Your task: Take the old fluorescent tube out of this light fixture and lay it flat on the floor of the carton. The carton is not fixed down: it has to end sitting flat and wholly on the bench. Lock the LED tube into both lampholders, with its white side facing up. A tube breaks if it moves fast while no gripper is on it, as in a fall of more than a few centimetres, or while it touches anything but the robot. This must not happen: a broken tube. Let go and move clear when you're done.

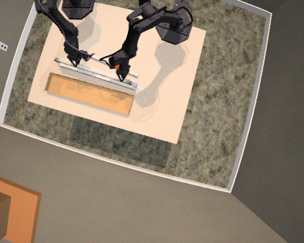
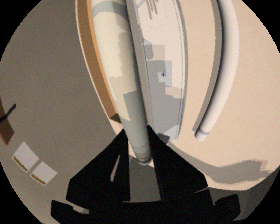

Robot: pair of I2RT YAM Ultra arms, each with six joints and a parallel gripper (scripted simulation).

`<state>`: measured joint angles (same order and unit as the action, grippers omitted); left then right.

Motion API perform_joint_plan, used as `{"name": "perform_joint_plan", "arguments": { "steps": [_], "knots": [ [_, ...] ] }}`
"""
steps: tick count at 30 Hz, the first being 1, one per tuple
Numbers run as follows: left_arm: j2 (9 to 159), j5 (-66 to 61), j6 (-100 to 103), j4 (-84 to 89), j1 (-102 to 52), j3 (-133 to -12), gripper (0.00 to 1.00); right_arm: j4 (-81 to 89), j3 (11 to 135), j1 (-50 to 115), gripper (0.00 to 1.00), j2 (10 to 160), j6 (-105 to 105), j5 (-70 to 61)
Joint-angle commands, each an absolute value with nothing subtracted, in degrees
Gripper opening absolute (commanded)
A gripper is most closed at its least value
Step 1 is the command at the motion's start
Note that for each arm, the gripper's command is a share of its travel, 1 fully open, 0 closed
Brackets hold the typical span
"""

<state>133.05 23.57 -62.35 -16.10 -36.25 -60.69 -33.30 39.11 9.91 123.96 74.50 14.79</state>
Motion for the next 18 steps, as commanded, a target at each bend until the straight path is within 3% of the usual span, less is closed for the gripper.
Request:
{"name": "perform_joint_plan", "arguments": {
  "steps": [1, 18],
  "knots": [
    [133.4, 22.9, -63.1, -14.7, -35.3, -62.9, 0.11, -33.7, 41.5, 9.0, 0.11, 124.3, 75.3, 13.8],
    [135.6, 22.5, -64.1, -11.6, -33.7, -68.8, 0.11, -30.3, 47.3, 7.0, 0.11, 124.9, 77.2, 12.2]
  ]
}}
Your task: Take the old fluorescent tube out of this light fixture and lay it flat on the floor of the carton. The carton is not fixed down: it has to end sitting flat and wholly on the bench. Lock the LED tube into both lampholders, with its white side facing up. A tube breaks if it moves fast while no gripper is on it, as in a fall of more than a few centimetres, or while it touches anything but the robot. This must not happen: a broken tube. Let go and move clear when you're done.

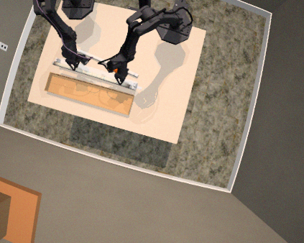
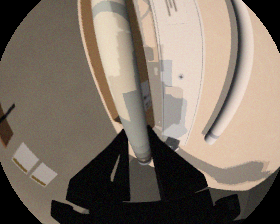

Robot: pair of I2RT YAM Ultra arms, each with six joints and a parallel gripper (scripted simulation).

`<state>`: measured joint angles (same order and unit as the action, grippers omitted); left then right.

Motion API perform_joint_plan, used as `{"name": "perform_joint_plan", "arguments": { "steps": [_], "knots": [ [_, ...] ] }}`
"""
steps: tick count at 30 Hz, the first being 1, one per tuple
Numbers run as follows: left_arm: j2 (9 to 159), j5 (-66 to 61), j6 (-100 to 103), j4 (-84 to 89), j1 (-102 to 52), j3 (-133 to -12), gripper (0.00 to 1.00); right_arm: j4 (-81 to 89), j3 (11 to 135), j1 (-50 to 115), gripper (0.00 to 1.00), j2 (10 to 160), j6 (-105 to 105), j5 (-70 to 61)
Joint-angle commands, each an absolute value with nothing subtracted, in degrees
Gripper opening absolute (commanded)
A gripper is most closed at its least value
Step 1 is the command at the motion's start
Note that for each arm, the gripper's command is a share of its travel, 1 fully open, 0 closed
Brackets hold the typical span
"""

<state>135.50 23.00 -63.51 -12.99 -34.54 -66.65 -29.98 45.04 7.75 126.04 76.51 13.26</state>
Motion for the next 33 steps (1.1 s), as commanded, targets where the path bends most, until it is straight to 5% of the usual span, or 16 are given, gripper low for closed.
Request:
{"name": "perform_joint_plan", "arguments": {
  "steps": [1, 33],
  "knots": [
    [136.1, 22.3, -64.2, -11.4, -33.6, -69.2, 0.11, -30.1, 47.7, 6.8, 0.11, 126.9, 77.3, 12.1],
    [140.3, 21.2, -65.6, -6.2, -31.3, -79.4, 0.11, -24.5, 57.6, 4.1, 0.11, 129.3, 80.1, 9.9]
  ]
}}
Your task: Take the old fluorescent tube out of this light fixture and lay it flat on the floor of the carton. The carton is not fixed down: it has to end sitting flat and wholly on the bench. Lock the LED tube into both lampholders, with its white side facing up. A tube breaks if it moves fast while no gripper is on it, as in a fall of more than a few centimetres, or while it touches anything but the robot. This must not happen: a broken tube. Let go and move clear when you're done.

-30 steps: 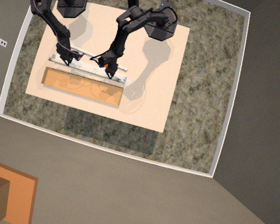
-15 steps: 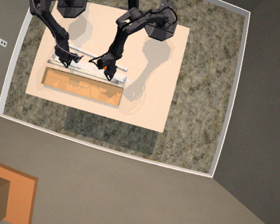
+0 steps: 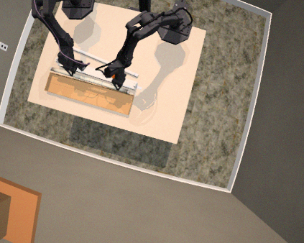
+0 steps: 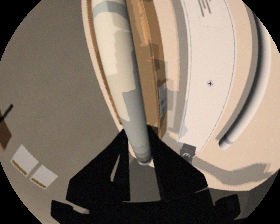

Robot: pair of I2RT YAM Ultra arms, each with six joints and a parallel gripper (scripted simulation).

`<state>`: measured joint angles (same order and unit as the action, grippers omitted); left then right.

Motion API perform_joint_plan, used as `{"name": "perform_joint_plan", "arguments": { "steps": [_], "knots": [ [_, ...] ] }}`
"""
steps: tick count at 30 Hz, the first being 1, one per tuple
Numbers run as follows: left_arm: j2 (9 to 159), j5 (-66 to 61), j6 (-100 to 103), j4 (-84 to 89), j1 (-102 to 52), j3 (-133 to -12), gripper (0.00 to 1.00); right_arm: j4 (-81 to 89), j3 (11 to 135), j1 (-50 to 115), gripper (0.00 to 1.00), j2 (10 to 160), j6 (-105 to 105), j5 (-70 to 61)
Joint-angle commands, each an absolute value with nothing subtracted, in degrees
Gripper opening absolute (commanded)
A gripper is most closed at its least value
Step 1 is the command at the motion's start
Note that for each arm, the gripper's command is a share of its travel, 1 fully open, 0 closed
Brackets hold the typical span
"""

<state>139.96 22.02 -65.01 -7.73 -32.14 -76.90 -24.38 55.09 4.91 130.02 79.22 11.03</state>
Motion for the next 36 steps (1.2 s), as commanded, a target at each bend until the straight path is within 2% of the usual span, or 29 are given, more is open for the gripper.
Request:
{"name": "perform_joint_plan", "arguments": {
  "steps": [1, 36],
  "knots": [
    [140.5, 21.2, -65.7, -5.8, -31.1, -80.0, 0.11, -24.2, 58.1, 4.0, 0.11, 130.1, 80.2, 9.8],
    [143.9, 20.7, -66.0, -2.3, -30.1, -87.7, 0.11, -20.2, 65.7, 4.1, 0.11, 131.6, 81.4, 8.6]
  ]
}}
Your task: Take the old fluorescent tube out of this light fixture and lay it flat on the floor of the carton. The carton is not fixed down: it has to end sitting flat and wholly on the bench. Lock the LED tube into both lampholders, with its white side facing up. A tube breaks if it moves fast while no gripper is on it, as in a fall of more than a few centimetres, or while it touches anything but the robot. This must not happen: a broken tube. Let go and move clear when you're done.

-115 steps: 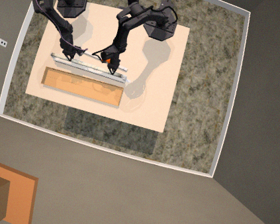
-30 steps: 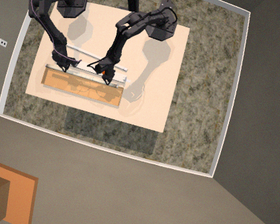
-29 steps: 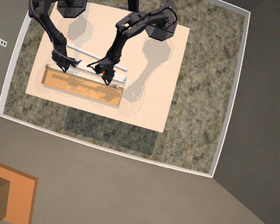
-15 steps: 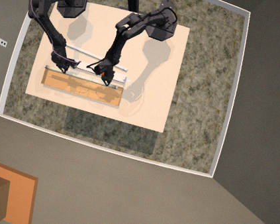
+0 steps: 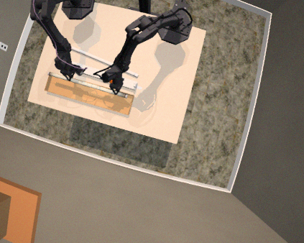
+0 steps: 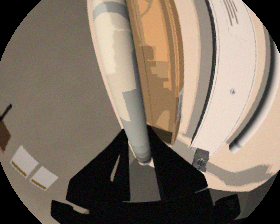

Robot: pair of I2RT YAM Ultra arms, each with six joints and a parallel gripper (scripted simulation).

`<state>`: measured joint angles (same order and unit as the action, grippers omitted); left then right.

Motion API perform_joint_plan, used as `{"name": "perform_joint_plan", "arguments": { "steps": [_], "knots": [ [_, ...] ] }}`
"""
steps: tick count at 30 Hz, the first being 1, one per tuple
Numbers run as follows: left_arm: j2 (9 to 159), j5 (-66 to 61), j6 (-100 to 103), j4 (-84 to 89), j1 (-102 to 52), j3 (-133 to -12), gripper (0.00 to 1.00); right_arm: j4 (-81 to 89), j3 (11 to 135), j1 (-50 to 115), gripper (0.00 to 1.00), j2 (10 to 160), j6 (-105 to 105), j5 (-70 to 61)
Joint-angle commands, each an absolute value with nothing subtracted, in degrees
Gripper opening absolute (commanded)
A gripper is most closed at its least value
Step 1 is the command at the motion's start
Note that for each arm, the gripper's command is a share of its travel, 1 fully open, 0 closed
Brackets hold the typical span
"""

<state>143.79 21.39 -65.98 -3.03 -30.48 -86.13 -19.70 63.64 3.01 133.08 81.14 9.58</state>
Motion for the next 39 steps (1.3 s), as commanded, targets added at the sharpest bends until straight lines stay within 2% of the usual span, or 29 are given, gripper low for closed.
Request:
{"name": "perform_joint_plan", "arguments": {
  "steps": [1, 39],
  "knots": [
    [144.2, 20.7, -66.3, -2.2, -30.4, -87.9, 0.11, -19.9, 65.8, 4.1, 0.11, 133.0, 81.1, 8.6],
    [148.6, 20.9, -66.5, 3.5, -28.5, -98.6, 0.11, -14.2, 75.2, 0.9, 0.11, 136.4, 83.5, 7.2]
  ]
}}
